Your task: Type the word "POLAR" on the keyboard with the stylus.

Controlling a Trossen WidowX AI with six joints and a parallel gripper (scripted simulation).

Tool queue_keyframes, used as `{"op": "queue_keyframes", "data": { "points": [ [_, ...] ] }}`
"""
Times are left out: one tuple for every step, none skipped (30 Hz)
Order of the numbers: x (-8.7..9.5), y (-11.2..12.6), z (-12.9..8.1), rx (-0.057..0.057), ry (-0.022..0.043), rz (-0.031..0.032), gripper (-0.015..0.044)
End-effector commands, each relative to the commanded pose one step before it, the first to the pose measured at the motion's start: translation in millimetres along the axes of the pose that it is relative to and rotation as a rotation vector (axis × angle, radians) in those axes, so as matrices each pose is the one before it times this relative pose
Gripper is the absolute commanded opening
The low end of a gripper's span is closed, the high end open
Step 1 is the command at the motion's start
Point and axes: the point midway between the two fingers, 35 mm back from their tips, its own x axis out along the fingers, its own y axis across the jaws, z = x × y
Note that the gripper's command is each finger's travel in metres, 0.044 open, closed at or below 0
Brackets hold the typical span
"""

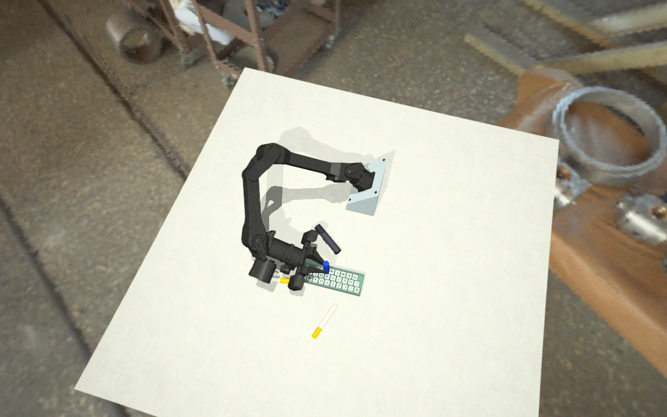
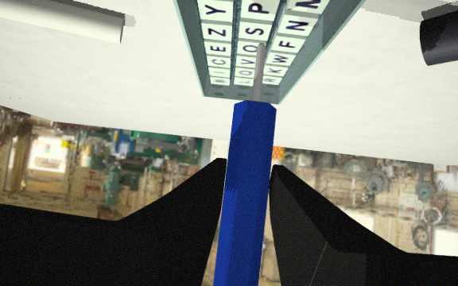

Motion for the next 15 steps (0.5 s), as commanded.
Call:
{"op": "queue_keyframes", "data": {
  "points": [
    [2.39,0.15,0.18,-0.0082,0.00272,-0.00259,0.0],
    [0.0,0.0,0.0,0.0,0.0,0.0,0.0],
    [0.0,0.0,0.0,0.0,0.0,0.0,0.0],
    [0.0,0.0,0.0,0.0,0.0,0.0,0.0],
    [0.0,0.0,0.0,0.0,0.0,0.0,0.0],
    [0.0,0.0,0.0,0.0,0.0,0.0,0.0],
    [0.0,0.0,0.0,0.0,0.0,0.0,0.0],
    [0.0,0.0,0.0,0.0,0.0,0.0,0.0],
    [0.0,0.0,0.0,0.0,0.0,0.0,0.0],
    [0.0,0.0,0.0,0.0,0.0,0.0,0.0],
    [0.0,0.0,0.0,0.0,0.0,0.0,0.0],
    [0.0,0.0,0.0,0.0,0.0,0.0,0.0],
    [0.09,0.56,0.02,0.0,-0.00007,0.00003,0.0026],
    [0.2,1.25,0.05,0.0,-0.00015,0.00007,0.0052],
    [0.2,1.23,0.05,0.0,-0.00015,0.00006,0.0079]
  ]
}}
